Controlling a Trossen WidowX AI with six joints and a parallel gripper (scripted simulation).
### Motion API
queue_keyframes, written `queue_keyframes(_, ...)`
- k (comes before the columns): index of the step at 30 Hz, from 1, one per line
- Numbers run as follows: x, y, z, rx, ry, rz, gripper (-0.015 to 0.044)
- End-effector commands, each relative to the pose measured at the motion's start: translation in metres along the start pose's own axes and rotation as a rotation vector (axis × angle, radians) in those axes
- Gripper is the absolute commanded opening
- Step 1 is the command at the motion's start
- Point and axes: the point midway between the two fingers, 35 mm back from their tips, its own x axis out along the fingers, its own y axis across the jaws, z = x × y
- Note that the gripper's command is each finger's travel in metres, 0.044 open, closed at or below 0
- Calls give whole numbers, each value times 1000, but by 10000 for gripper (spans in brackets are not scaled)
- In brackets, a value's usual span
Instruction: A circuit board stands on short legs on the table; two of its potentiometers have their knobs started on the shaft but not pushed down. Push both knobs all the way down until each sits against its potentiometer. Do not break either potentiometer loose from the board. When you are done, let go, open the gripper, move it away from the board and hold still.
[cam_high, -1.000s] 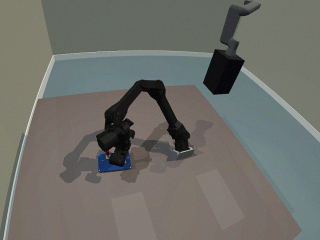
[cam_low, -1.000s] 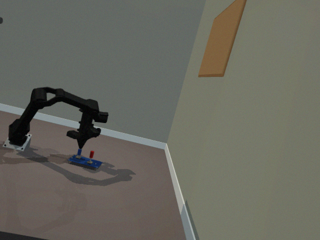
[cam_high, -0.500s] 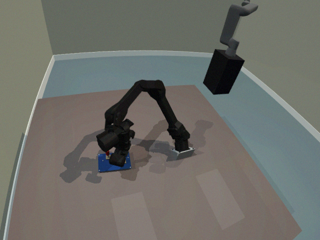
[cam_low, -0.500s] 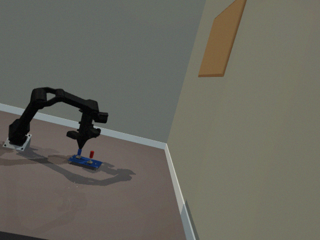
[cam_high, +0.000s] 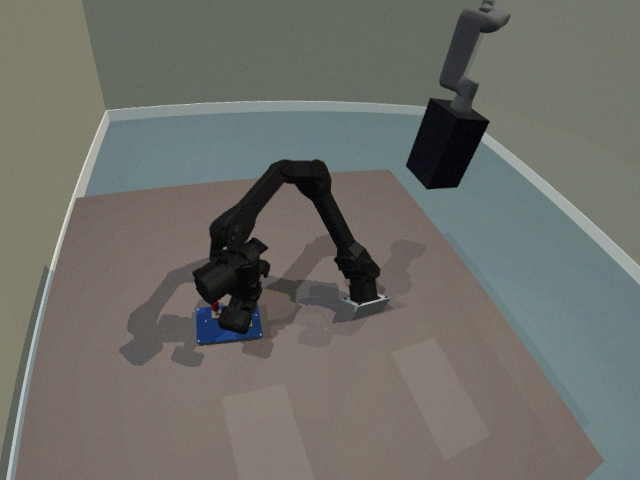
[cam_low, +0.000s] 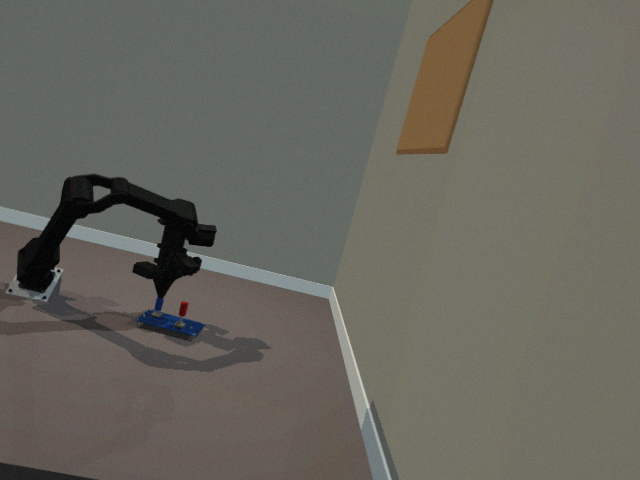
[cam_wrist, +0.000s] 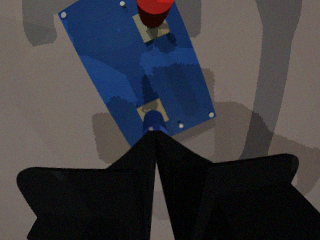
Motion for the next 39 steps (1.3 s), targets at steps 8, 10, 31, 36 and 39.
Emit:
queue_keyframes(8,2,0,0,-5,-1,-3,0)
queue_keyframes(10,3,0,0,-5,-1,-3,0)
queue_keyframes(31,8,-1,0,-5,-1,-3,0)
queue_keyframes(36,8,-1,0,-5,-1,-3,0)
queue_keyframes(39,8,-1,0,-5,-1,-3,0)
